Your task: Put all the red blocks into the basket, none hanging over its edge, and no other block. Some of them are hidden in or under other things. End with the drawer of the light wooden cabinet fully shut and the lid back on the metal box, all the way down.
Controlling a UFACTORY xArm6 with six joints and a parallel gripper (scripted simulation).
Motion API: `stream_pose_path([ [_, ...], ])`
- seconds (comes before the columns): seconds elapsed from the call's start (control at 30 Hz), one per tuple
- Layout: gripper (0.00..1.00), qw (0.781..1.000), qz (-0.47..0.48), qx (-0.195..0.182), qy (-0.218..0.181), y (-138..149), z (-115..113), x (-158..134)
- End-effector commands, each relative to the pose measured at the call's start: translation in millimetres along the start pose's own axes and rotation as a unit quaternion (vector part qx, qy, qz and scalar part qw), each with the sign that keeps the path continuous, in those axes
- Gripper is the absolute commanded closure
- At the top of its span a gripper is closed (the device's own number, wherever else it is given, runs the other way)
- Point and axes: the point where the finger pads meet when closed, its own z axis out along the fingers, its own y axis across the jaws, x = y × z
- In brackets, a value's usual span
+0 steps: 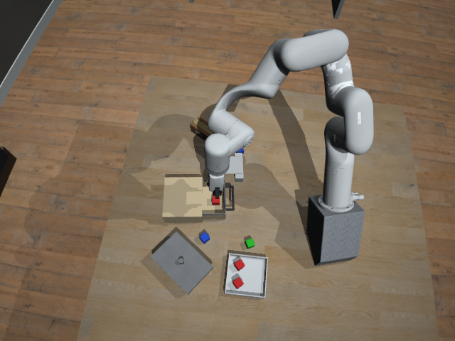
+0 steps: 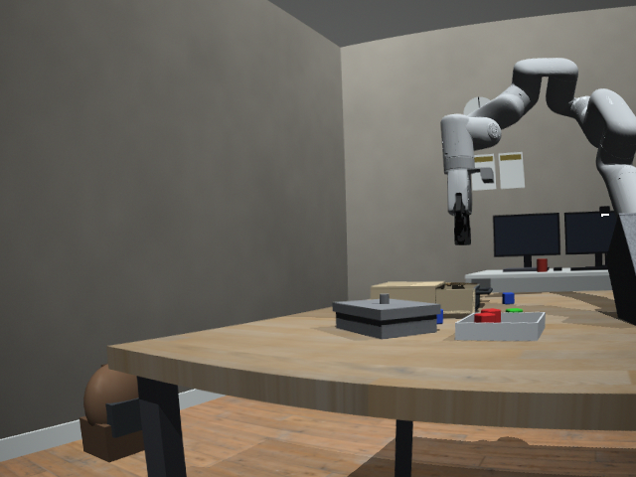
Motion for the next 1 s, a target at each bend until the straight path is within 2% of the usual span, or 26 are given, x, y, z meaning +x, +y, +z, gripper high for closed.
stream_pose_path([
  [0.0, 0.43, 1.000, 0.000, -0.001, -0.002, 0.0, 2.2, -1.6],
  [0.43, 0.43, 1.000, 0.000, -0.001, -0.002, -0.3, 37.9, -2.3],
  [0.5, 0.43, 1.000, 0.000, -0.001, -0.002, -0.3, 37.9, -2.3],
  [0.97, 0.43, 1.000, 0.000, -0.001, -0.002, -0.7, 81.2, -3.2],
])
